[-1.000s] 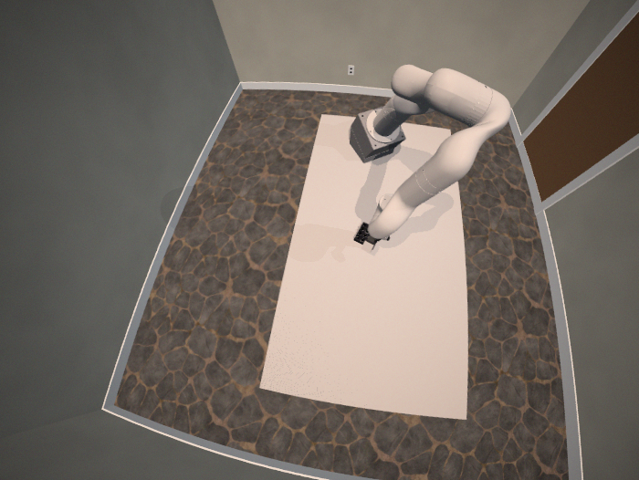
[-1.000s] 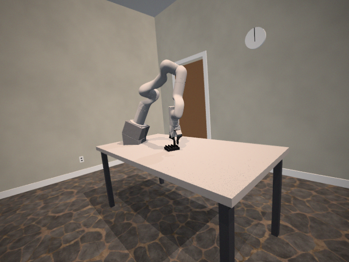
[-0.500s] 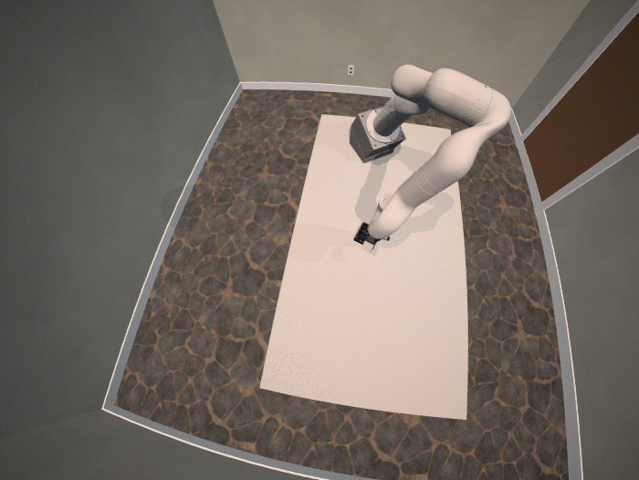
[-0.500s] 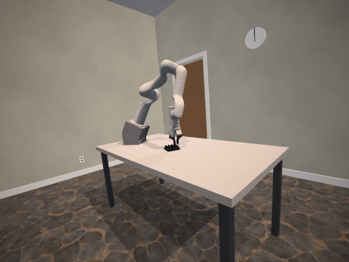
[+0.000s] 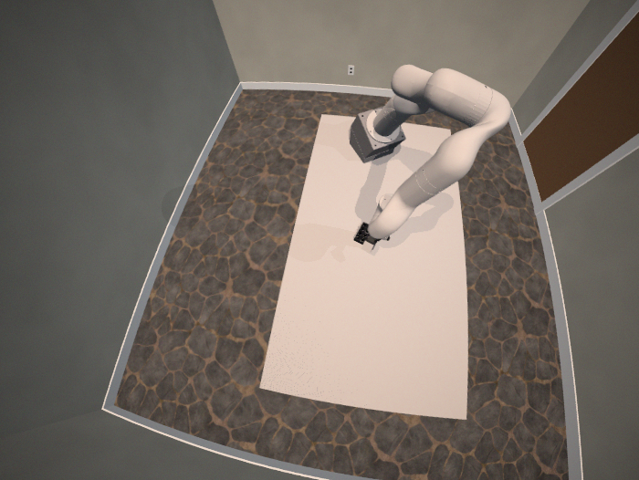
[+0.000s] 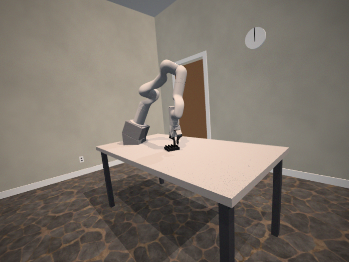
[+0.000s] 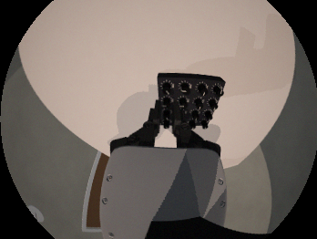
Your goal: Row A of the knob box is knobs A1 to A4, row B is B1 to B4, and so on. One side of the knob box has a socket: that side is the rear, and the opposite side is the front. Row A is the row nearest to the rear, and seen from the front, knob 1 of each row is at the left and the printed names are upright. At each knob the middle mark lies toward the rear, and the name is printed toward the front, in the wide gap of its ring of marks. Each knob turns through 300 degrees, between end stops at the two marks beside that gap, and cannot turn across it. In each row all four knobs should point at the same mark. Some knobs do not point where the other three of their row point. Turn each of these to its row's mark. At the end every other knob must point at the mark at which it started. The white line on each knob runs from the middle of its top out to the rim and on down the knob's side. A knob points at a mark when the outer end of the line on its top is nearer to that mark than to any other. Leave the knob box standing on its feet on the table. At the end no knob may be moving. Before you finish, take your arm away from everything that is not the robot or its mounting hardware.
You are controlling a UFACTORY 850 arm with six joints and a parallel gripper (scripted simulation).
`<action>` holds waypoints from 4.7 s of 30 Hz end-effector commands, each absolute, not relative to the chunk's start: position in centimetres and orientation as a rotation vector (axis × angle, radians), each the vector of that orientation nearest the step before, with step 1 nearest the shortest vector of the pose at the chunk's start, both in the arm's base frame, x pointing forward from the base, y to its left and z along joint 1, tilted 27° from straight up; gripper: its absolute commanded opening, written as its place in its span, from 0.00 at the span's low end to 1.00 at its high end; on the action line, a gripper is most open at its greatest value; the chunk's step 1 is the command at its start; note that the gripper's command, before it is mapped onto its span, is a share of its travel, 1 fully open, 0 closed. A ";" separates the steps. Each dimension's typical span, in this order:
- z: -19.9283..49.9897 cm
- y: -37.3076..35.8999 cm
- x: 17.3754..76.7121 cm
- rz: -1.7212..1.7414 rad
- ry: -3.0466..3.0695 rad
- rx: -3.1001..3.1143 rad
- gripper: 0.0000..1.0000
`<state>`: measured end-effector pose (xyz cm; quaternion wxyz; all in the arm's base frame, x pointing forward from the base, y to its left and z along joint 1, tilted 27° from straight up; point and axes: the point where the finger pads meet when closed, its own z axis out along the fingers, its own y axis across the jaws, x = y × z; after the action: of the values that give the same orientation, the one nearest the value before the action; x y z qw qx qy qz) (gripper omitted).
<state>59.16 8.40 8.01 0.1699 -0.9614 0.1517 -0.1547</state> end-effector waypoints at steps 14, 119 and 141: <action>7.7 8.5 59.4 -0.442 0.431 -2.731 0.19; 7.0 8.7 59.6 -0.456 0.353 -2.749 0.08; 7.0 8.7 59.6 -0.530 -0.069 -2.812 0.08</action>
<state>59.59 8.74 6.94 0.1445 -0.9737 0.0021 -0.1759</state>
